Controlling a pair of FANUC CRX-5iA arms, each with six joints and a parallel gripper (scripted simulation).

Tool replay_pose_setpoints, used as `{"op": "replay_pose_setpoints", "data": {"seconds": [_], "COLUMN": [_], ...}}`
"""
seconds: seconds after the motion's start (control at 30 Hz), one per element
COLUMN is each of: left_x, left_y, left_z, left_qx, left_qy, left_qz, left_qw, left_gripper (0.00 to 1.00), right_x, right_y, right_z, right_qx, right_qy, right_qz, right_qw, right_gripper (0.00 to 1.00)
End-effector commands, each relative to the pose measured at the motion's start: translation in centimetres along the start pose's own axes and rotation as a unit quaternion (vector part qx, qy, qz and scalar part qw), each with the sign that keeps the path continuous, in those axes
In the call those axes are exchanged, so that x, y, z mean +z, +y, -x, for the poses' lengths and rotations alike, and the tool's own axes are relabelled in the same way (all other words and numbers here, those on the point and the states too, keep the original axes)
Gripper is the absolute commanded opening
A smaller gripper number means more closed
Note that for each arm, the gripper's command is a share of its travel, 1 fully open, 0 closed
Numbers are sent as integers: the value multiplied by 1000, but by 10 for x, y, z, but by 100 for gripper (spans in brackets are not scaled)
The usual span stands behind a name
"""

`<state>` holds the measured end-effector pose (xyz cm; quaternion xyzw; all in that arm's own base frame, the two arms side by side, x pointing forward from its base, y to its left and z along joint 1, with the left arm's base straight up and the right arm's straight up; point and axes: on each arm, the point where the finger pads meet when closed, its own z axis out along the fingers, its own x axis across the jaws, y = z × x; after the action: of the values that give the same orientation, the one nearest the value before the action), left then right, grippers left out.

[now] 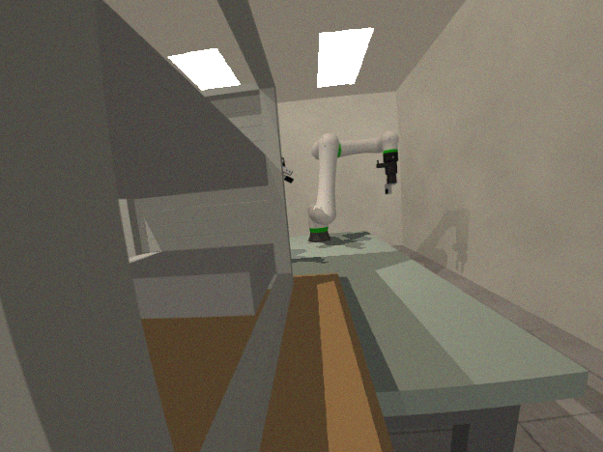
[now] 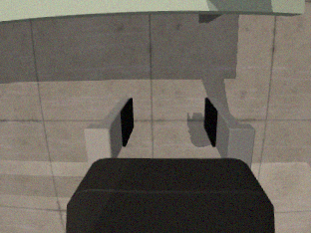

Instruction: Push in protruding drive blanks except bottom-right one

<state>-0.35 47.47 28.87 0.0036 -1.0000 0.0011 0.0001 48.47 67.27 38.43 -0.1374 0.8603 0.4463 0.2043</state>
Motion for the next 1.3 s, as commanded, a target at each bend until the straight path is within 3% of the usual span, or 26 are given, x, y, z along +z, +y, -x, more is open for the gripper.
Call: {"op": "replay_pose_setpoints", "data": {"seconds": [0.0,0.3,0.47,0.7,0.87,0.97,1.03,1.23,1.27], "left_x": [-1,-1,-1,-1,-1,-1,-1,-1,-1], "left_y": [0,0,0,0,0,0,0,0,0], "left_z": [0,0,0,0,0,0,0,0,0], "left_qx": [0,0,0,0,0,0,0,0,0], "left_qy": [0,0,0,0,0,0,0,0,0], "left_qz": [1,1,1,1,1,1,1,1,1], "left_qw": [1000,1000,1000,1000,1000,1000,1000,1000,1000], "left_gripper": [100,100,100,100,100,100,100,100,100], "right_x": [0,-7,-10,-23,-38,-45,-45,-67,-67], "right_y": [14,43,48,58,59,58,58,47,47], "right_z": [0,2,4,10,16,19,19,26,26], "right_qx": [39,169,200,293,369,399,399,483,483], "right_qy": [-22,-71,-82,-114,-140,-151,-151,-182,-182], "right_qz": [27,104,121,171,211,226,226,268,268], "right_qw": [999,977,969,934,894,876,876,813,813], "right_gripper": [100,100,100,100,100,100,100,100,100]}}
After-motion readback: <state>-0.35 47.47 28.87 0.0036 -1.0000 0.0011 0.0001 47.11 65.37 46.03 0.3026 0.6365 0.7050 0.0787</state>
